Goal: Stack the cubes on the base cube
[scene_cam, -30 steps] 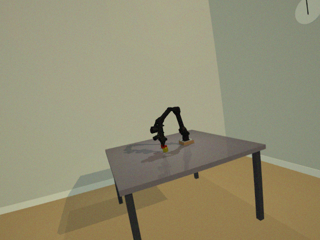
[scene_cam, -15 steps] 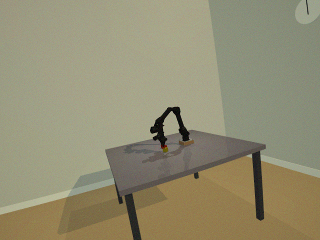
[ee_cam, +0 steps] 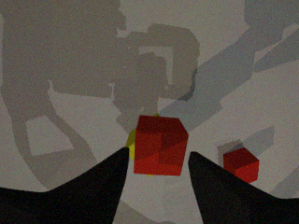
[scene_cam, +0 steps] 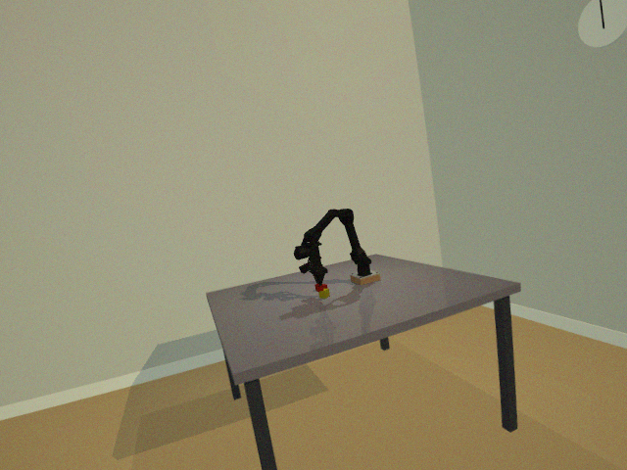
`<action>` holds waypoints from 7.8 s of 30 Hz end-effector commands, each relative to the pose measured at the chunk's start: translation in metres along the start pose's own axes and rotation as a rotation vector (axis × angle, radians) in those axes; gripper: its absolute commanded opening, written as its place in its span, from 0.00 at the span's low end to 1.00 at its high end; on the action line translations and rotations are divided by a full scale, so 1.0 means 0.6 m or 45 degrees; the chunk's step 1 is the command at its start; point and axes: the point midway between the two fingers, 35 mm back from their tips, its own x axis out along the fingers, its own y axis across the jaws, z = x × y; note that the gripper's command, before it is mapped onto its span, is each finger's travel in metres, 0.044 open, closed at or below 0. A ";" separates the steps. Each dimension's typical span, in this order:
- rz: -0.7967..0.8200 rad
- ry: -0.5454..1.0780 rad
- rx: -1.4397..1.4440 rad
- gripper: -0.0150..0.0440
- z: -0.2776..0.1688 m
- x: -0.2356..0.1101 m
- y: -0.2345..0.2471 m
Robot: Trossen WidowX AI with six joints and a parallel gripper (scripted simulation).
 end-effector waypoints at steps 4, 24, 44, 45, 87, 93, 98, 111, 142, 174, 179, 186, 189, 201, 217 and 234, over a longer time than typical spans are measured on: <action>0.003 -0.009 -0.001 0.60 0.002 -0.020 0.001; -0.005 -0.008 0.874 0.70 -0.037 -0.069 -0.119; -0.008 -0.014 1.541 0.70 -0.082 -0.061 -0.194; -0.008 -0.014 1.541 0.70 -0.082 -0.047 -0.194; -0.008 -0.013 1.542 0.57 -0.085 0.090 -0.195; -0.008 -0.013 1.542 0.43 -0.085 0.090 -0.195; -0.008 -0.013 1.541 0.43 -0.081 0.073 -0.195; -0.008 -0.014 1.541 0.43 -0.074 0.006 -0.195; -0.008 -0.011 1.196 0.43 -0.074 -0.091 -0.152; 0.000 -0.007 -0.003 0.43 -0.067 -0.083 0.004; 0.000 -0.007 -0.004 0.43 -0.067 -0.080 0.004; 0.000 -0.007 -0.010 0.43 -0.069 -0.044 0.004; 0.000 -0.007 -0.012 0.43 -0.070 -0.033 0.003; 0.000 -0.007 -0.012 0.43 -0.070 -0.032 0.003; 0.000 -0.007 -0.005 0.43 -0.067 0.015 0.004; 0.000 -0.007 -0.003 0.43 -0.067 0.018 0.004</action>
